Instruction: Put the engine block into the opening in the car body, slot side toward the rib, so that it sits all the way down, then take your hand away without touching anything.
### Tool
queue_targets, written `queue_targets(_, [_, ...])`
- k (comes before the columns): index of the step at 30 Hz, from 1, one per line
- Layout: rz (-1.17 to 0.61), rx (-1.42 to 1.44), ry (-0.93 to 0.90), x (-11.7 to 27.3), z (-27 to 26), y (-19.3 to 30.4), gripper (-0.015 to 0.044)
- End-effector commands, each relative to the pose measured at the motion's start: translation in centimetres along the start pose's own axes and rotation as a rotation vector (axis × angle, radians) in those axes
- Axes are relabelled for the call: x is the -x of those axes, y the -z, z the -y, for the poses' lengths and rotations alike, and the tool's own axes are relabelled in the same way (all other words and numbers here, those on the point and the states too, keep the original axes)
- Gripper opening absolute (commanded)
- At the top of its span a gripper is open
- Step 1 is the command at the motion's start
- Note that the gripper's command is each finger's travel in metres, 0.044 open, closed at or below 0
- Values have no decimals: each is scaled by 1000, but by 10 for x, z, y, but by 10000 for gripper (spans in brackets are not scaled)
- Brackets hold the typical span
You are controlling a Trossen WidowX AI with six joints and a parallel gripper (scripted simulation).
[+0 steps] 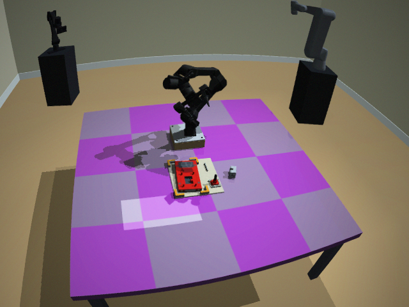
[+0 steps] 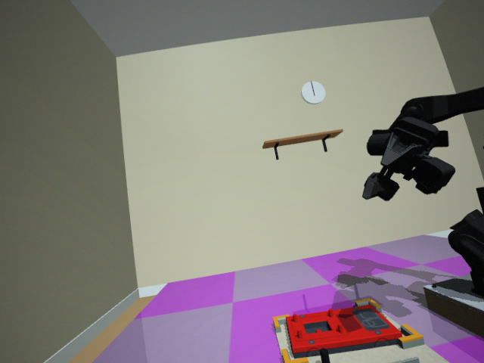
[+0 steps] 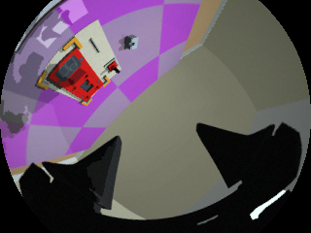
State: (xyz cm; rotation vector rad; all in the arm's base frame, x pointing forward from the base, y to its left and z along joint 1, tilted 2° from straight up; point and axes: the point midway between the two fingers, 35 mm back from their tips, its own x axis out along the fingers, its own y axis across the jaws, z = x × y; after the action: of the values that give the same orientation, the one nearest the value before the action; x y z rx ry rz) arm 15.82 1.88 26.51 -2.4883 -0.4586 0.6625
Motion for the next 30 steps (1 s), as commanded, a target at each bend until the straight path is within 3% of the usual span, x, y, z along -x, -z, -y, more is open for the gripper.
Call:
queue_targets(1, [38,95,3,-2,-2,0,440])
queue_targets(30, [327,866,160,-30,-18,-2,440])
